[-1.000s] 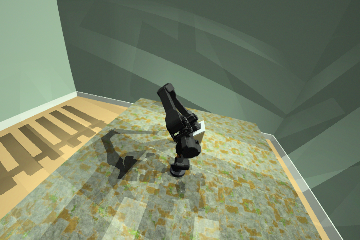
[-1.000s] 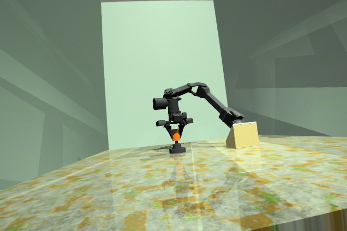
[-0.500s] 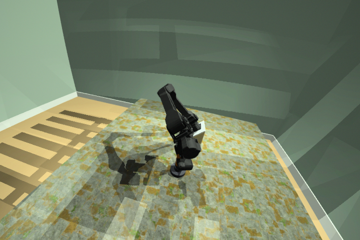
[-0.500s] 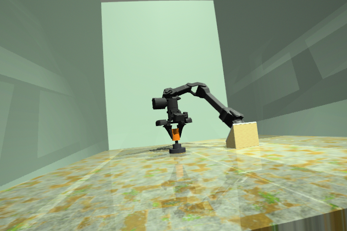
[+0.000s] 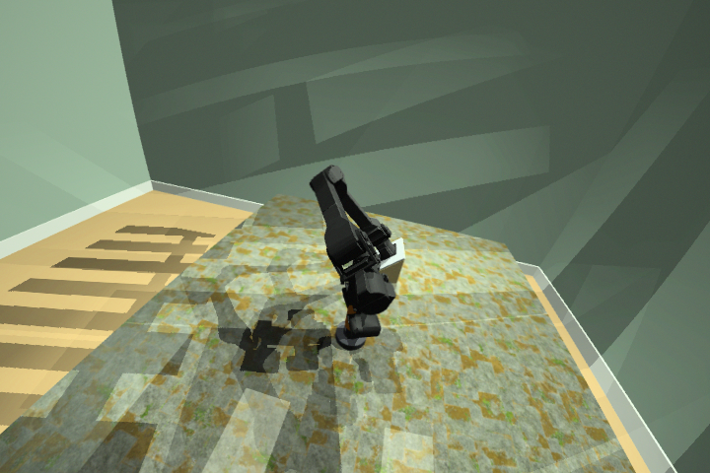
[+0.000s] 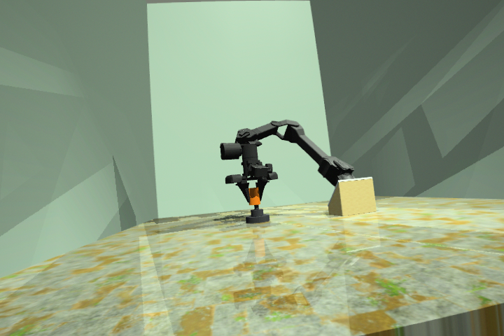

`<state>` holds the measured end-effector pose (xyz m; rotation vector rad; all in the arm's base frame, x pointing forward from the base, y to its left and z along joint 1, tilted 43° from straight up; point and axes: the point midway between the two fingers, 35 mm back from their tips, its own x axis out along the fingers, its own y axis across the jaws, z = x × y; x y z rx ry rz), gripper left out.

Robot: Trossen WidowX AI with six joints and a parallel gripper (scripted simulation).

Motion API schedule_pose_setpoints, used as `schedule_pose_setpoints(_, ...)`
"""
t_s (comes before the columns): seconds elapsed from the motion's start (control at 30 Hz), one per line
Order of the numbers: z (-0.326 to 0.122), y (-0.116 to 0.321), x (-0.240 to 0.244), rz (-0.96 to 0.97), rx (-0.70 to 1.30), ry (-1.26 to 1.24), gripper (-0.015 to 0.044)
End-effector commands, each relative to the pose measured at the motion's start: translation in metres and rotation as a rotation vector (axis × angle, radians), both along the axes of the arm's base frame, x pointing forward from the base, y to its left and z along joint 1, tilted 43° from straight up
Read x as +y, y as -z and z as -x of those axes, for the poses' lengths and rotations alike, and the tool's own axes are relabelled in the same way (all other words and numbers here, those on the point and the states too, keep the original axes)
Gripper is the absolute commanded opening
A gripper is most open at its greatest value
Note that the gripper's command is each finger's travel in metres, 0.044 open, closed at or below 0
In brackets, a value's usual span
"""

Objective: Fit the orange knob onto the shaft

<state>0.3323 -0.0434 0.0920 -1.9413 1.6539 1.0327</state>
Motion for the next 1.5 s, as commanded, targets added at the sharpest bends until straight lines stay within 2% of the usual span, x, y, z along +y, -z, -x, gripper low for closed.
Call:
schedule_pose_setpoints(0.0, -0.0001, 0.0011, 0.0003, 0.002, 0.0, -0.005, 0.0)
schedule_pose_setpoints(0.37, 0.0022, -0.0019, 0.0045, 0.002, 0.006, -0.012, 0.0)
schedule_pose_setpoints(0.6, 0.0062, -0.0008, 0.0048, 0.009, 0.142, -0.16, 0.0)
schedule_pose_setpoints(1.47, 0.0039, -0.0014, 0.0047, 0.009, 0.142, -0.16, 0.0)
